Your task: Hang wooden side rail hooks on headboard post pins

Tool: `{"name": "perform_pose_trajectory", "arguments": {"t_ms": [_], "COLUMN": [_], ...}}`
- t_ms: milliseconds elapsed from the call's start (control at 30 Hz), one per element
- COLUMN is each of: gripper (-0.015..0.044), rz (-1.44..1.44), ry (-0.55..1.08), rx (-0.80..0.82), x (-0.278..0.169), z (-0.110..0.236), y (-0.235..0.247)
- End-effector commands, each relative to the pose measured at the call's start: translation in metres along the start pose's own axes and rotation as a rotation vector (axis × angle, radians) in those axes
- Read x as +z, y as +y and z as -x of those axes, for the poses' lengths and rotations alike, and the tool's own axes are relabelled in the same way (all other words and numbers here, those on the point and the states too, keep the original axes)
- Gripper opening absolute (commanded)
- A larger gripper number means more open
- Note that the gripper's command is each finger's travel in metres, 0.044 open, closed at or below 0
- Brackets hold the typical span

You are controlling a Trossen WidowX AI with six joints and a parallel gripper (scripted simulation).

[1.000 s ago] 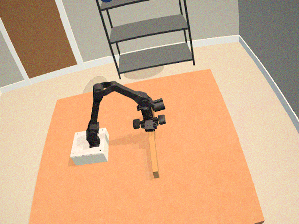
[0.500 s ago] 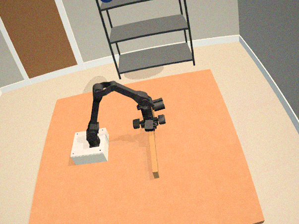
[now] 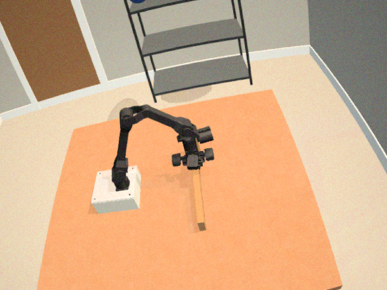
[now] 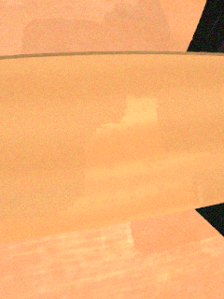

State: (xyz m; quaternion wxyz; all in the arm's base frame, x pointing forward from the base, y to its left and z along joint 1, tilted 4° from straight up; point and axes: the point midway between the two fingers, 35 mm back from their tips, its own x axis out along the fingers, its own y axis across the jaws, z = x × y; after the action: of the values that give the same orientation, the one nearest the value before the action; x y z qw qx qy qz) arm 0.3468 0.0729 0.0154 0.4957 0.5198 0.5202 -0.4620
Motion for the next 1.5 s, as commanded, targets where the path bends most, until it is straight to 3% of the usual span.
{"name": "perform_pose_trajectory", "arguments": {"t_ms": [0, 1467], "gripper": [0.0, 0.0], "rz": [0.004, 0.004], "ry": [-0.001, -0.001], "rx": [0.011, 0.011], "x": [-0.0002, -0.0019], "z": [0.0053, 0.0082], "y": [0.0015, 0.0032]}}
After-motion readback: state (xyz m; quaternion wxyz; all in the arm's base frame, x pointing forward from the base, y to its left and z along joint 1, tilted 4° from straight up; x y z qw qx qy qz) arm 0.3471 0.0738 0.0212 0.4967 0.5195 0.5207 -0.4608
